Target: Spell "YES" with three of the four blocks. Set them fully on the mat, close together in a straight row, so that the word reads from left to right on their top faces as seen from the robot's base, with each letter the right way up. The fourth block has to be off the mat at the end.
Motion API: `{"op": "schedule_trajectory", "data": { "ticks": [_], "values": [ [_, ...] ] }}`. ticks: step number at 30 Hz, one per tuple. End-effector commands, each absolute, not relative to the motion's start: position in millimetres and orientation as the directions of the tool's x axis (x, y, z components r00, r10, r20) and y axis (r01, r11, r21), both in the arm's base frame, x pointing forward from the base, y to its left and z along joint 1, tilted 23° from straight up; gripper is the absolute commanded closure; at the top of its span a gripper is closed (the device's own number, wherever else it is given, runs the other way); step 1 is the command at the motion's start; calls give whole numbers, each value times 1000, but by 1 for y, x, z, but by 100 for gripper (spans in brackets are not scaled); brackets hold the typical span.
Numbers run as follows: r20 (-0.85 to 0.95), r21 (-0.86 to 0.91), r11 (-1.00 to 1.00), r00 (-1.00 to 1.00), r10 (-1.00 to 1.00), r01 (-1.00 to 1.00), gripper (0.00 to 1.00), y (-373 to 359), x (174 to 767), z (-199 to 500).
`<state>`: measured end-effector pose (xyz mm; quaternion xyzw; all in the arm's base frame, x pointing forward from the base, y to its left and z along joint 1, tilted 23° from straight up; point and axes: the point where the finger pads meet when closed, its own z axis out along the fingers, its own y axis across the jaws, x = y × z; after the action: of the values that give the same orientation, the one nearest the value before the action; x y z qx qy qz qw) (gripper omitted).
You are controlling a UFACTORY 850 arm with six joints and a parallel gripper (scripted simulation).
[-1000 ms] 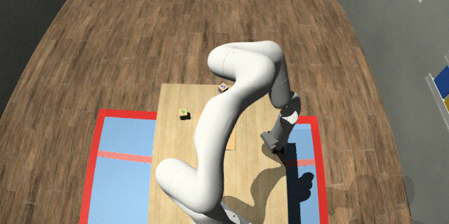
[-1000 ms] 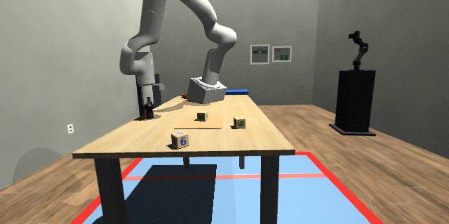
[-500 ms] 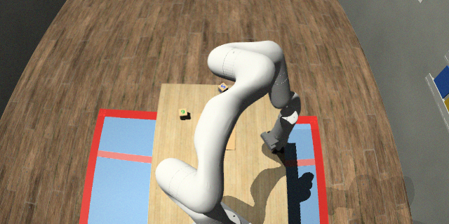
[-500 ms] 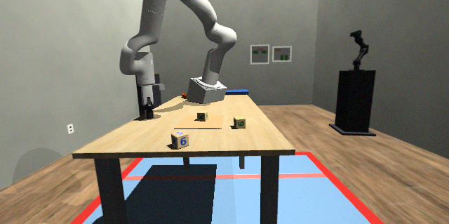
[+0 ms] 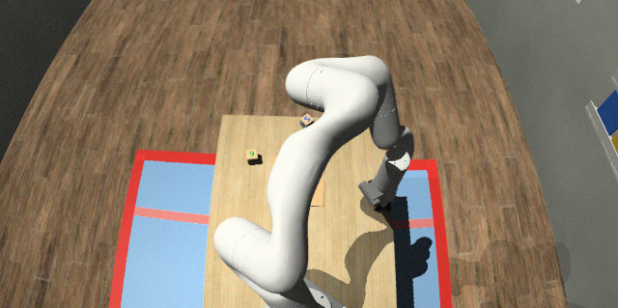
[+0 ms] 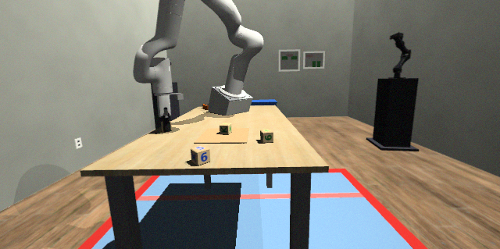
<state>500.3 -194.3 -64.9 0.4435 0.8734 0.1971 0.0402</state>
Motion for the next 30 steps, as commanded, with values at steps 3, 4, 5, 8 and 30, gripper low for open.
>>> {"op": "schedule_trajectory", "data": {
  "ticks": [3,4,5,8,30],
  "values": [
    [103,381,529,-603,791,758,59,-198,499,-55],
    [103,381,529,-603,791,758,59,-200,498,-51],
    [103,381,529,-603,791,758,59,-202,496,-45],
    [103,381,529,-603,791,758,59,-208,491,-25],
    [103,381,529,-603,791,758,59,-226,477,27]
  ]
}}
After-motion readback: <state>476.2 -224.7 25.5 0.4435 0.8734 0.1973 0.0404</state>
